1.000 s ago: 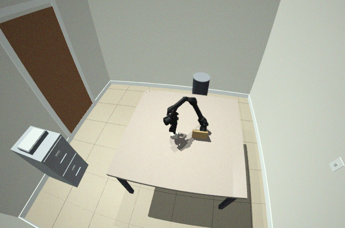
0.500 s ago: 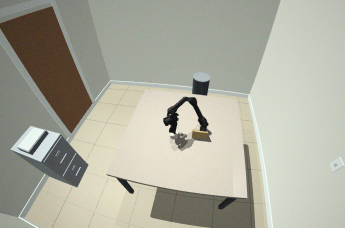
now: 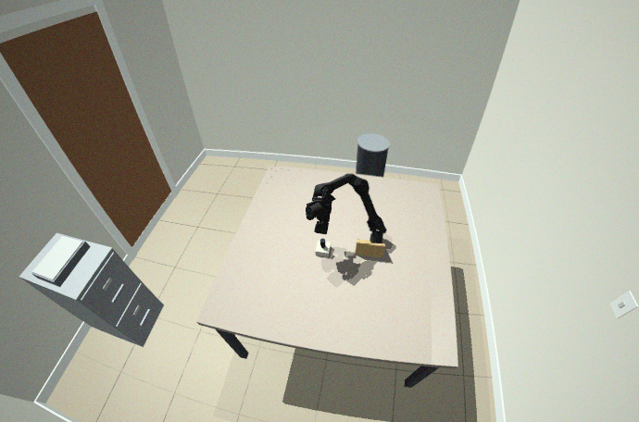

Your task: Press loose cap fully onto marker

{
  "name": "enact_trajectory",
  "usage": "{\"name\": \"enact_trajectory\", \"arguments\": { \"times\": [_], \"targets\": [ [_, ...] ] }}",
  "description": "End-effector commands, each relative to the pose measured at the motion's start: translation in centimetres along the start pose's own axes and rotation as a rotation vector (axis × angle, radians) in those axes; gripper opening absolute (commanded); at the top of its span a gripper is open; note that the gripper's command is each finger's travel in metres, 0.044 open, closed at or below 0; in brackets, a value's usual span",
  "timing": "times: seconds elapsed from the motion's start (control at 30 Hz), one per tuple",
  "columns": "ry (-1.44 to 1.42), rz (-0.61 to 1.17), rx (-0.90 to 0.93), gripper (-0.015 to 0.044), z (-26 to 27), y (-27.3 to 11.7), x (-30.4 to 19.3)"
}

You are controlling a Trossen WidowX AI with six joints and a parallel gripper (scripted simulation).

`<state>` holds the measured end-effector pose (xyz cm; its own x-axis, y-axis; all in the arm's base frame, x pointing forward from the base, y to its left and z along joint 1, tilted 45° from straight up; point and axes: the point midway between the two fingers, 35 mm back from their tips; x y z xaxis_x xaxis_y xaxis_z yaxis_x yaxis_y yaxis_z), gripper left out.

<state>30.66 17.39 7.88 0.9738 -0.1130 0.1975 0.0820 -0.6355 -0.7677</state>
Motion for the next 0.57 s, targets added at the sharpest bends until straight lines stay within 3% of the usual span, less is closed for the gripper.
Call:
{"name": "enact_trajectory", "arguments": {
  "times": [0.0,0.47,0.53],
  "targets": [
    [0.009,0.014,-0.004,0.0053,-0.24,-0.03,0.09],
    [0.009,0.014,-0.004,0.0420,-0.24,-0.03,0.09],
    [0.009,0.014,-0.004,0.0440,-0.24,-0.03,0.09]
  ]
}}
Point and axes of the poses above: the point midway between the two fingers, 35 mm back from their tips, its own y axis out along the fingers, its own z axis across the jaws, x = y × z, and after that the axes turned 11 degrees about y, right-handed
